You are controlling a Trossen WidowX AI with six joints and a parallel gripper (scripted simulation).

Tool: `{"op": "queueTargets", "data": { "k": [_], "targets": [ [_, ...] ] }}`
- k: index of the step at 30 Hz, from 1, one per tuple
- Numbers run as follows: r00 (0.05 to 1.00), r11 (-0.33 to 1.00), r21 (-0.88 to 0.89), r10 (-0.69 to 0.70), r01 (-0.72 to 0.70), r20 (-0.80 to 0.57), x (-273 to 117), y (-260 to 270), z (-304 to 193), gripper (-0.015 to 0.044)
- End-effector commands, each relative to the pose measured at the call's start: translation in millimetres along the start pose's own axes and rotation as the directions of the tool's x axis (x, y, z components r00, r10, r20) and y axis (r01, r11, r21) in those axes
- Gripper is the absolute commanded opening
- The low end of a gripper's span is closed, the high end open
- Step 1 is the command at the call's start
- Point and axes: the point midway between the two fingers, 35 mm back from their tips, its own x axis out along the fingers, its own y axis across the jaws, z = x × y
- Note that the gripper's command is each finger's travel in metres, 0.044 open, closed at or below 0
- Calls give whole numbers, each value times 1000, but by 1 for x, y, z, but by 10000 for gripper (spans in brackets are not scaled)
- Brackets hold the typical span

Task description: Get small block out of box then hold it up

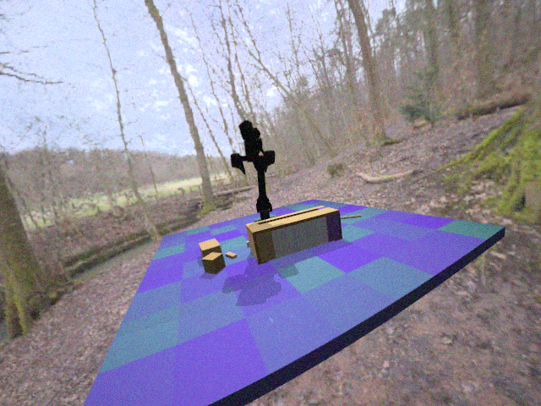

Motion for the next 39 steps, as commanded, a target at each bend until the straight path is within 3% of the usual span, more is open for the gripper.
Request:
{"op": "queueTargets", "data": {
  "k": [1,4,8,12,14,39],
  "targets": [
    [983,955,-285,34,-86,-182,34,39,-27,400],
    [940,813,-540,27,-219,-340,57,76,-55,400],
    [857,472,-767,-45,-434,-513,74,122,-95,400],
    [767,16,-781,-182,-624,-616,79,162,-136,400],
    [740,-135,-733,-236,-667,-630,78,173,-148,400],
    [737,-154,-725,-243,-672,-631,97,179,-167,400]
  ]
}}
